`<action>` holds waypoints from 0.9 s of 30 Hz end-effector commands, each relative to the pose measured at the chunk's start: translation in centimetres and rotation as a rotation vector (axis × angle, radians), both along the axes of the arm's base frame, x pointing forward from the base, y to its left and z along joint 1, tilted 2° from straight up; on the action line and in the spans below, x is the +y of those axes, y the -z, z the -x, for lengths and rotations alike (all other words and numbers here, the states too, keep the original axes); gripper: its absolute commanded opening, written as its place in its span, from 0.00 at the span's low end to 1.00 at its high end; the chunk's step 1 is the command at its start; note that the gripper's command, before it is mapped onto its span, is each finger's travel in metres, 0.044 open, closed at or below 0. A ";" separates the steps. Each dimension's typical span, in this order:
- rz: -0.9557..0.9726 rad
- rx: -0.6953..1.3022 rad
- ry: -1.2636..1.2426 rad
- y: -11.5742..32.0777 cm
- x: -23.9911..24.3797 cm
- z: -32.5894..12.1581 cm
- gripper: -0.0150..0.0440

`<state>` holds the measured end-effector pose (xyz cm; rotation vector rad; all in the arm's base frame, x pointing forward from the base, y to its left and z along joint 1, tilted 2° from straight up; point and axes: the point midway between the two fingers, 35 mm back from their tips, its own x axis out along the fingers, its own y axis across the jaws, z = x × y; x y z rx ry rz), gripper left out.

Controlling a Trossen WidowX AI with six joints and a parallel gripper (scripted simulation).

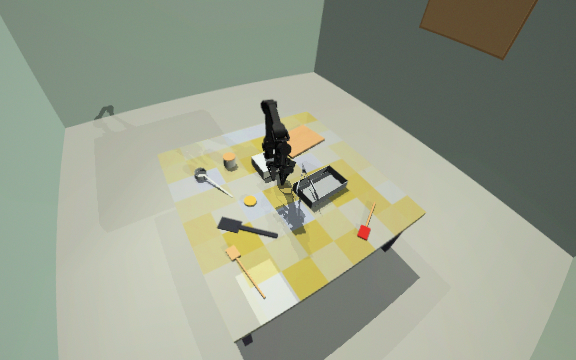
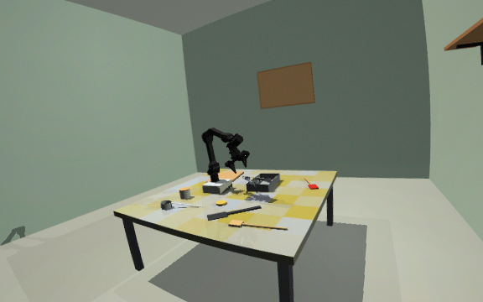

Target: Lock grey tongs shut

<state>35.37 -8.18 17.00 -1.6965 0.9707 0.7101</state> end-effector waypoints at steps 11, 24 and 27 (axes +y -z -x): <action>0.049 0.608 -1.002 7.3 20.3 7.2 1.00; 0.054 0.637 -1.049 7.5 21.3 8.3 1.00; 0.054 0.638 -1.049 7.5 21.4 8.5 1.00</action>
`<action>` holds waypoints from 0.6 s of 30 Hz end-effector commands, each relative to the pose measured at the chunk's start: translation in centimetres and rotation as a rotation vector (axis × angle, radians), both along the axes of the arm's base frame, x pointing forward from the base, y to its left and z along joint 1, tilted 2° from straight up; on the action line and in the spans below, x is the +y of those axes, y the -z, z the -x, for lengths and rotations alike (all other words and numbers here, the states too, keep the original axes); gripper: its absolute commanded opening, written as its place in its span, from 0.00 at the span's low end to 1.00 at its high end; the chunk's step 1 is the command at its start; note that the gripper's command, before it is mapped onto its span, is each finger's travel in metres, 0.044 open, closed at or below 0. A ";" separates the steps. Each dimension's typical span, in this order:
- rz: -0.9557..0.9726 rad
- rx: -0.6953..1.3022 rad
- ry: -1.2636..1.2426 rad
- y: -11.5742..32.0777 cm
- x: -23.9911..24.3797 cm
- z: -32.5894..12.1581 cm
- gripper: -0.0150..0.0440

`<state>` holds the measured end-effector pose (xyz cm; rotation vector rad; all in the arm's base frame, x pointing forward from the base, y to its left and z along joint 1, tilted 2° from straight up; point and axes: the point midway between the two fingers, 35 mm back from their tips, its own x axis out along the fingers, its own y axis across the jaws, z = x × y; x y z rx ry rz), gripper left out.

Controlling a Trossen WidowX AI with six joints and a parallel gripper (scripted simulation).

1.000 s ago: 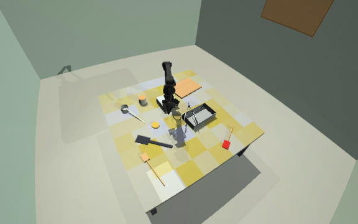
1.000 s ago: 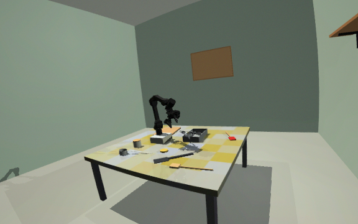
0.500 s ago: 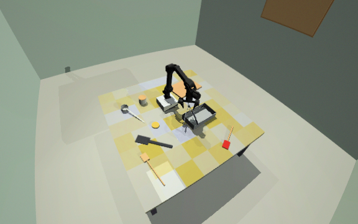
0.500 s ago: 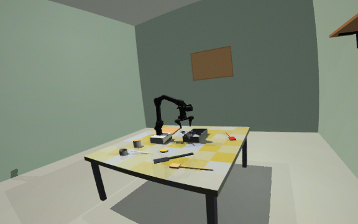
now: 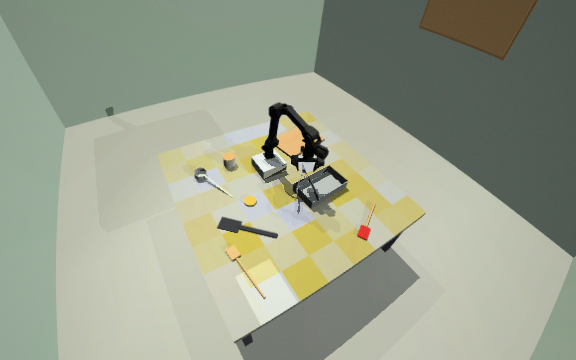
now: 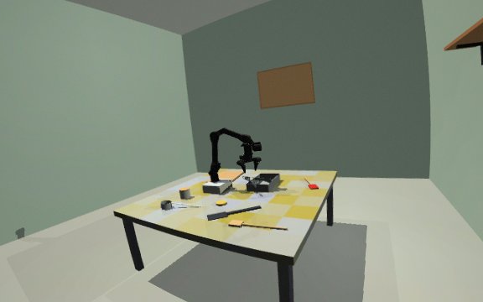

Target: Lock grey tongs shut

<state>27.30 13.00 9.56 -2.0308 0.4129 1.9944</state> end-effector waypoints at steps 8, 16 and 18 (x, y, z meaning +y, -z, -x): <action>0.000 0.007 -0.003 0.5 0.3 0.3 1.00; 0.000 0.007 -0.003 1.8 0.3 0.2 1.00; 0.000 0.007 -0.003 2.1 0.4 0.1 1.00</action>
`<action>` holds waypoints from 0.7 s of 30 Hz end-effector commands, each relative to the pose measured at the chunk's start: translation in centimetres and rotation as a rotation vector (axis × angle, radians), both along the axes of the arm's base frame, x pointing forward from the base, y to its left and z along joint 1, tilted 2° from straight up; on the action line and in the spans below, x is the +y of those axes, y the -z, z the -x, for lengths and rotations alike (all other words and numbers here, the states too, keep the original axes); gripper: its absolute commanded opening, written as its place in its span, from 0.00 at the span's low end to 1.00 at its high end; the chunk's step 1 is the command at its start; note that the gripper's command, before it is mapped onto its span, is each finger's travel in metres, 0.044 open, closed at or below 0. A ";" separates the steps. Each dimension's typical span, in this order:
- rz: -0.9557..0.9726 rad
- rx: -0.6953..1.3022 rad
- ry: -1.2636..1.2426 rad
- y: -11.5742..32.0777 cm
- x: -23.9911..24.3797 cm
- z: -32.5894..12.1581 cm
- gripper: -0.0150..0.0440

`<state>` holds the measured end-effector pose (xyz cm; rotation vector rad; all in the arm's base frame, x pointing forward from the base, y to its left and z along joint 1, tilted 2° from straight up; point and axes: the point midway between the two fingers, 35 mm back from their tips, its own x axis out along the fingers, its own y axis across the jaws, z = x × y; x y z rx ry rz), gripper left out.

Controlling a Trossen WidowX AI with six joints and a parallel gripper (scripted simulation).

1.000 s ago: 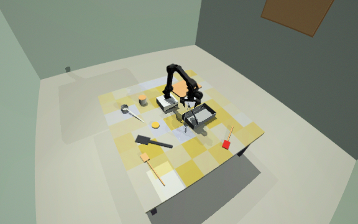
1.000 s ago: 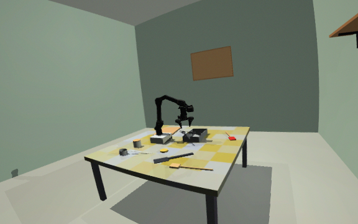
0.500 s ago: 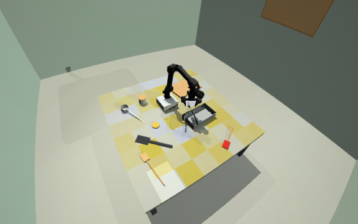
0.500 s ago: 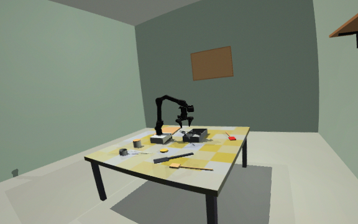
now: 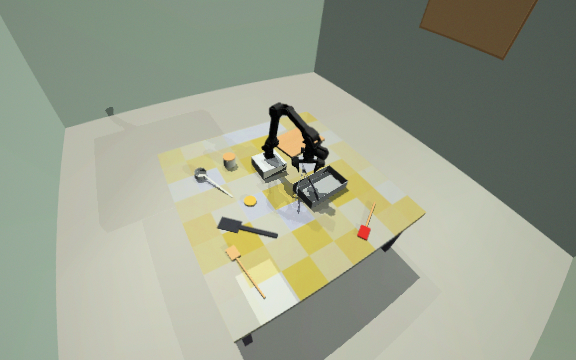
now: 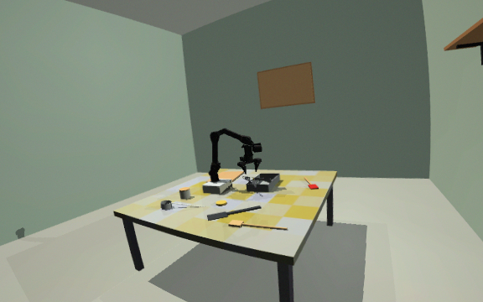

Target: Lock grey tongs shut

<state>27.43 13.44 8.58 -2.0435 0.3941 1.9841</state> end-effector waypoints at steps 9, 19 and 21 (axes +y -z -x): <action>0.007 0.020 0.006 2.6 -0.1 0.2 1.00; 0.007 0.020 0.006 4.3 -0.1 0.1 1.00; 0.007 0.020 0.006 4.6 -0.1 0.1 1.00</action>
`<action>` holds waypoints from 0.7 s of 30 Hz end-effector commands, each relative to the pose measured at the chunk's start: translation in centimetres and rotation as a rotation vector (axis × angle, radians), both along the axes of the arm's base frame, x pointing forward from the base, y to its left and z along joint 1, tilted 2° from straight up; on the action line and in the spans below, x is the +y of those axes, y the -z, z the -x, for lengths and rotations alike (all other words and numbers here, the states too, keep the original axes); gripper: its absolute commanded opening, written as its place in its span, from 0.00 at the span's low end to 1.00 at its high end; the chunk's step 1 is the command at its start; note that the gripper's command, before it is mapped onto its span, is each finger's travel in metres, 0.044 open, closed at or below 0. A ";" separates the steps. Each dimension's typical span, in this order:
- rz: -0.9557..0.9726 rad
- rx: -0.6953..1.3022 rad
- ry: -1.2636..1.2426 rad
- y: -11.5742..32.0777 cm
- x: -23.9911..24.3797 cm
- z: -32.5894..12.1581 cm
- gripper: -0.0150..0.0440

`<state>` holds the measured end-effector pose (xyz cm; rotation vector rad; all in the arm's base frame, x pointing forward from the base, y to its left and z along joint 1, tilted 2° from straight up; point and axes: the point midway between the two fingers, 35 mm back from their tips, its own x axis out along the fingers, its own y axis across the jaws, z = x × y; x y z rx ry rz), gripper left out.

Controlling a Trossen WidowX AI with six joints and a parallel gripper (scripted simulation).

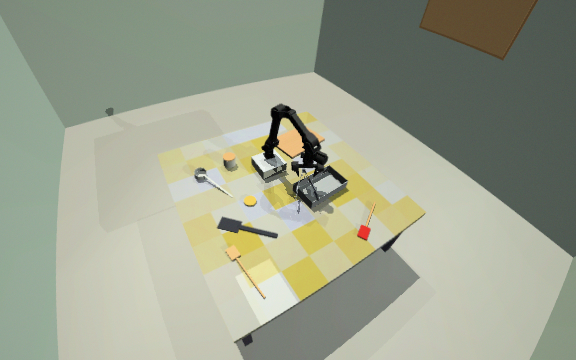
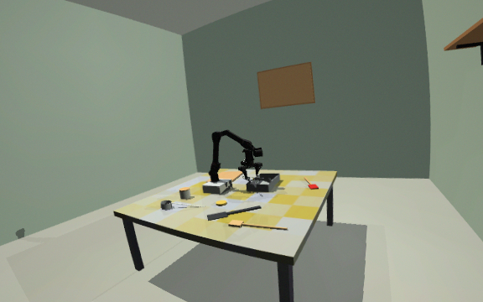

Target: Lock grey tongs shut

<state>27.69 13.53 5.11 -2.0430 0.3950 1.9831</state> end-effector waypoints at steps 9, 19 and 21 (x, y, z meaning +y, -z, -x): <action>0.007 0.020 0.005 2.7 -0.3 0.4 1.00; 0.007 0.020 0.005 4.3 -0.4 0.6 1.00; 0.007 0.020 0.005 4.6 -0.4 0.6 1.00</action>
